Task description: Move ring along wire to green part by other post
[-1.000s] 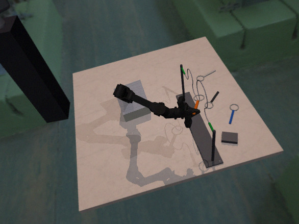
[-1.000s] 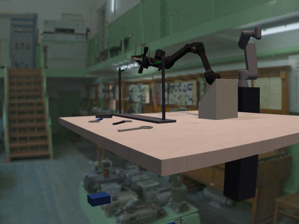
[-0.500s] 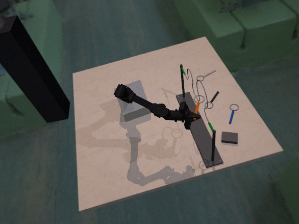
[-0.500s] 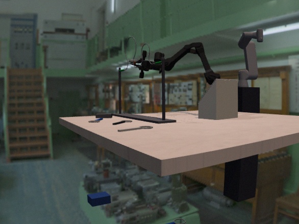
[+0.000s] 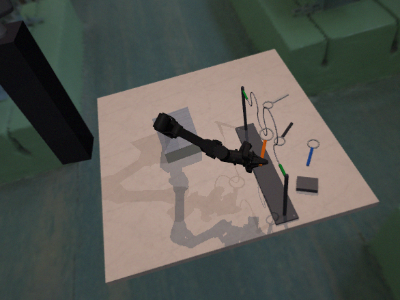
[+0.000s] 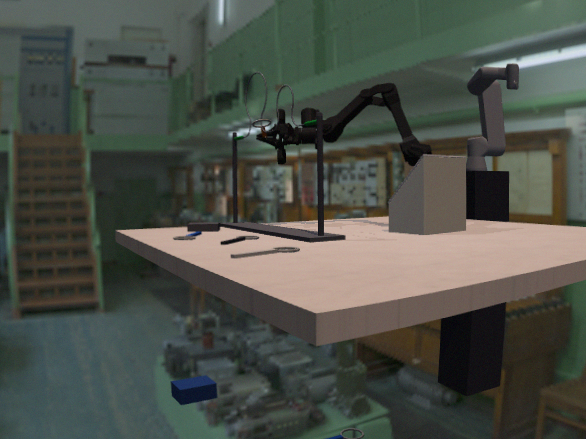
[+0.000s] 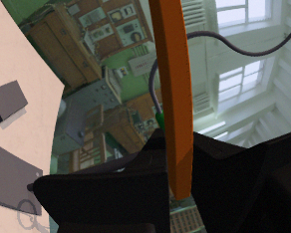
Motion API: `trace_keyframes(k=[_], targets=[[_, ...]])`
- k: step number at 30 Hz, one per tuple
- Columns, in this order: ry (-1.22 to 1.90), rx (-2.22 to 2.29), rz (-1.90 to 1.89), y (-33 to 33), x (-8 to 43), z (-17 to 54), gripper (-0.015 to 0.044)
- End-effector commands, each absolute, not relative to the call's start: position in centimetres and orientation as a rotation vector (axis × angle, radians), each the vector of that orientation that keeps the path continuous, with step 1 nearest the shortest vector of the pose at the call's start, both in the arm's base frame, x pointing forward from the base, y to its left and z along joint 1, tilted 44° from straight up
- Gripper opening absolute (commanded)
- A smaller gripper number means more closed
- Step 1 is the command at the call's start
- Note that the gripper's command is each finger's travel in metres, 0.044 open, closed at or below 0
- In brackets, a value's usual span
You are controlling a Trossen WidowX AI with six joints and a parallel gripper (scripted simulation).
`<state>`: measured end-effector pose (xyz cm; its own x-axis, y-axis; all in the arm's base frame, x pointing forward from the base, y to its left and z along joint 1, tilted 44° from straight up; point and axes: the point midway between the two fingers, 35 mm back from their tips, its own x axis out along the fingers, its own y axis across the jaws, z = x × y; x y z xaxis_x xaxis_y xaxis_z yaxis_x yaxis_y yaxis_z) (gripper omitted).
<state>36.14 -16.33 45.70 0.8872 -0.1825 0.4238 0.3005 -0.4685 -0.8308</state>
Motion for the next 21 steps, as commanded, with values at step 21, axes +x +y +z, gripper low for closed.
trace_keyframes(k=[21], targets=[[0.106, -1.448, -0.369, -18.0, 37.4, 36.9, -0.0150]])
